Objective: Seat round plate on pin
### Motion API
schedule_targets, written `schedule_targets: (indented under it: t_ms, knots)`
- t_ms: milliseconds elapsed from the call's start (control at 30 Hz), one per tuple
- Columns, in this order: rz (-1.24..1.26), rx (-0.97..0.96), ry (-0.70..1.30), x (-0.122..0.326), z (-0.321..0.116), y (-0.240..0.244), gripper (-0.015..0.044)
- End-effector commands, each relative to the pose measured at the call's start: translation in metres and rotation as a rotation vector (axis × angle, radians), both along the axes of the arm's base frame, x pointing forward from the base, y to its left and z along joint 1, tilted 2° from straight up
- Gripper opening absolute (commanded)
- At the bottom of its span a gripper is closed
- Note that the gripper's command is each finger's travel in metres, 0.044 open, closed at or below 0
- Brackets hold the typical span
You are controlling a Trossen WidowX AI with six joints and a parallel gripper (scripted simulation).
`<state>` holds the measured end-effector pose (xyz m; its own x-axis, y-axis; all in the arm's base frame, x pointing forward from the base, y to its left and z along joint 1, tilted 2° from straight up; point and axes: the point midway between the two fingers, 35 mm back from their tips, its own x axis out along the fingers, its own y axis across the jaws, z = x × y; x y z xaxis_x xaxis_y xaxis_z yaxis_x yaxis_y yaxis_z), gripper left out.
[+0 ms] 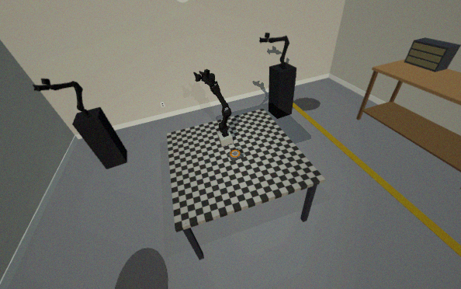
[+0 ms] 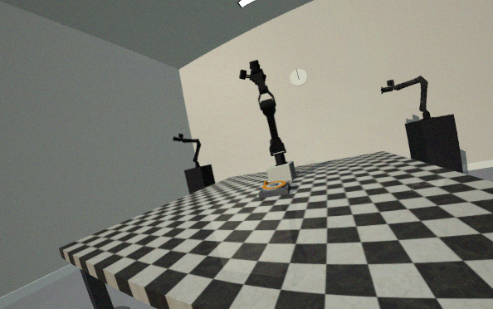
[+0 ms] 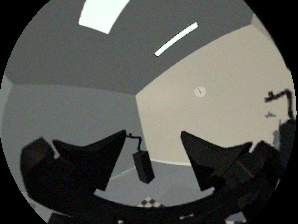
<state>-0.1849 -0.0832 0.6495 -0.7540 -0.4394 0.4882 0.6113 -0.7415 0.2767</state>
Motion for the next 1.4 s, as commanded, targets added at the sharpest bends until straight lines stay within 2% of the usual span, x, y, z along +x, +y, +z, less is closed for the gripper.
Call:
schedule_targets:
  t_ms: [0,67,233,333,467,600,767,833,967,1100,1300,1367]
  knots:
    - [0.006,0.003,-0.002,0.000,-0.001,-0.002,0.0374]
    - [0.050,0.028,-0.015,0.001,-0.008,-0.014,0.0321]
    - [0.253,0.131,-0.155,-0.018,-0.055,-0.081,0.0190]
    - [0.294,0.162,-0.139,-0.015,-0.060,-0.098,0.0111]
    - [0.458,0.278,-0.223,-0.003,-0.103,-0.158,0.0006]
    - [0.568,0.352,-0.247,0.019,-0.125,-0.190,0.0000]
    - [0.782,0.516,-0.276,0.078,-0.172,-0.244,0.0000]
    - [0.809,0.545,-0.266,0.086,-0.179,-0.250,0.0000]
    - [0.962,0.714,-0.231,0.141,-0.225,-0.281,0.0000]
    - [1.047,0.816,-0.238,0.177,-0.255,-0.293,0.0000]
    - [1.232,1.078,-0.210,0.269,-0.327,-0.296,0.0000]
    - [1.253,1.112,-0.201,0.281,-0.336,-0.294,0.0000]
